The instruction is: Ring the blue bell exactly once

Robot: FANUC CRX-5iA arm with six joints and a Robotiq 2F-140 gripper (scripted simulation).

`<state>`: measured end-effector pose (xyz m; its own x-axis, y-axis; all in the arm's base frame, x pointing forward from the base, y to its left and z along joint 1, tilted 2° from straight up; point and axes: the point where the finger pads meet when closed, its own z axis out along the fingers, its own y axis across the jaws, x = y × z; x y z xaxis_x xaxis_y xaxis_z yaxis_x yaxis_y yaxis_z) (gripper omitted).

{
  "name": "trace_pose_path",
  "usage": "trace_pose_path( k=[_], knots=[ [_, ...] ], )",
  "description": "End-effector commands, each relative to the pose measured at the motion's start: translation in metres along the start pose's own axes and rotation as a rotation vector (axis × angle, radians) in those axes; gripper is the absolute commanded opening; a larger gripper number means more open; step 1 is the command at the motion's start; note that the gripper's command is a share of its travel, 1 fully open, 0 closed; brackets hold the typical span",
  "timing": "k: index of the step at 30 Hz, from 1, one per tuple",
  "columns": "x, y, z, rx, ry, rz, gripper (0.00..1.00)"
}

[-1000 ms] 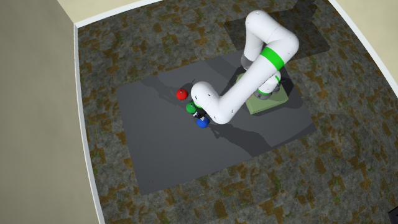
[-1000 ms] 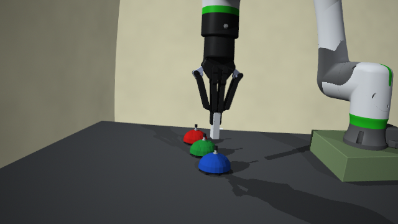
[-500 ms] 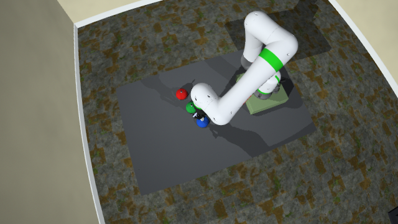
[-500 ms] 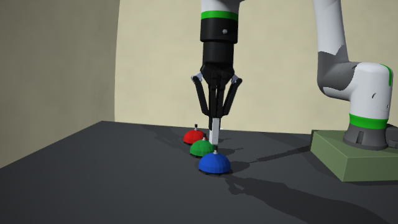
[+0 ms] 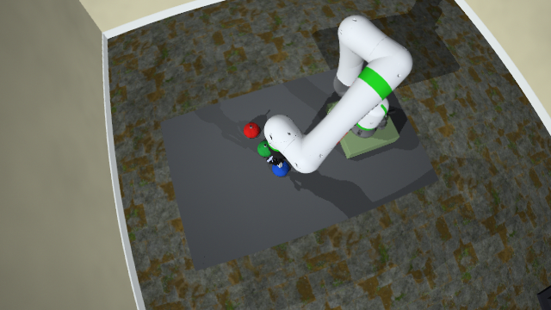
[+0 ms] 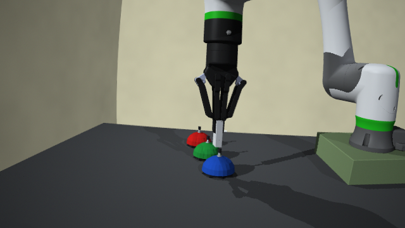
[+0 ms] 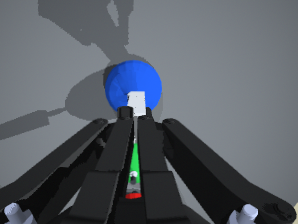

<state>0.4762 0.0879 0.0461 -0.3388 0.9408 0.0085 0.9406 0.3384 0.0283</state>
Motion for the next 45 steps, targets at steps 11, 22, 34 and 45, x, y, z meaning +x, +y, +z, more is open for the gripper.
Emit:
trace_pose_path(
  k=[11, 22, 34, 45],
  knots=[
    [0.0, 0.0002, -0.0002, 0.0, 0.0, 0.0, 0.0],
    [0.0, 0.0002, -0.0002, 0.0, 0.0, 0.0, 0.0],
    [0.0, 0.0002, 0.0054, 0.0, 0.0, 0.0, 0.0],
    [0.0, 0.0002, 0.0098, 0.0, 0.0, 0.0, 0.0]
  ],
)
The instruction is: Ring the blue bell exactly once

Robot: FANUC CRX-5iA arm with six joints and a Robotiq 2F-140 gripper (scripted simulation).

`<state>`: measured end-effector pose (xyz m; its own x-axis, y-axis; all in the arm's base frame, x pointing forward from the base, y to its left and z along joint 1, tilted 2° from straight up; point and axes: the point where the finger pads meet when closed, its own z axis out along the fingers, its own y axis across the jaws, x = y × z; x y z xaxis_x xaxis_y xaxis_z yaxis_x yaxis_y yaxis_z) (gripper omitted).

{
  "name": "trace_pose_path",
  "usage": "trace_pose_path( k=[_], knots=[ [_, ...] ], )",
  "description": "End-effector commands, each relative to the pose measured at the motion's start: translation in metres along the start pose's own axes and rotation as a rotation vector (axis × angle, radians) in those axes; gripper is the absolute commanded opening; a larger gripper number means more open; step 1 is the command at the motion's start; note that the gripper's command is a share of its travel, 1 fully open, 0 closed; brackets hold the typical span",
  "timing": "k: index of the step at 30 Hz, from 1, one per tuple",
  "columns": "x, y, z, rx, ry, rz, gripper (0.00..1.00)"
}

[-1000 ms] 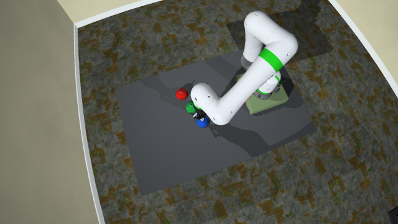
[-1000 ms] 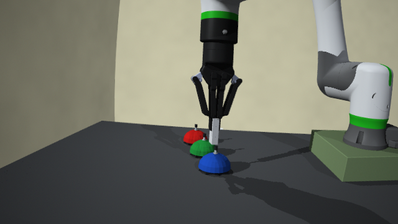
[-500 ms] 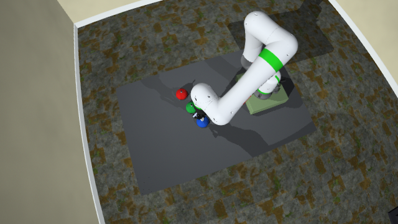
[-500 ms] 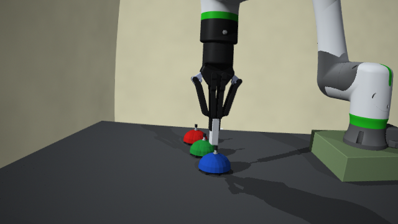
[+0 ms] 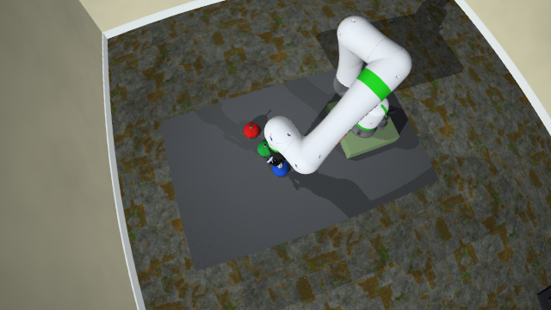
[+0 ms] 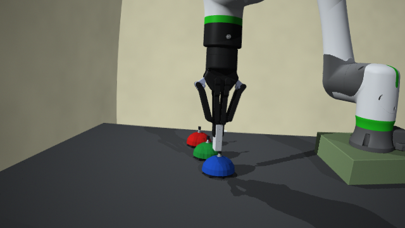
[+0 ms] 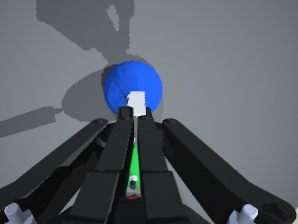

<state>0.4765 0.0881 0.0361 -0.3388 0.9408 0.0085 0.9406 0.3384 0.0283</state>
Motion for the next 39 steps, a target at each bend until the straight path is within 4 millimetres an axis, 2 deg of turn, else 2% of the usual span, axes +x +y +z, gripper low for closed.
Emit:
trace_pose_path(
  k=[1, 39],
  knots=[
    [0.0, 0.0002, -0.0001, 0.0, 0.0, 0.0, 0.0],
    [0.0, 0.0002, 0.0033, 0.0, 0.0, 0.0, 0.0]
  ],
)
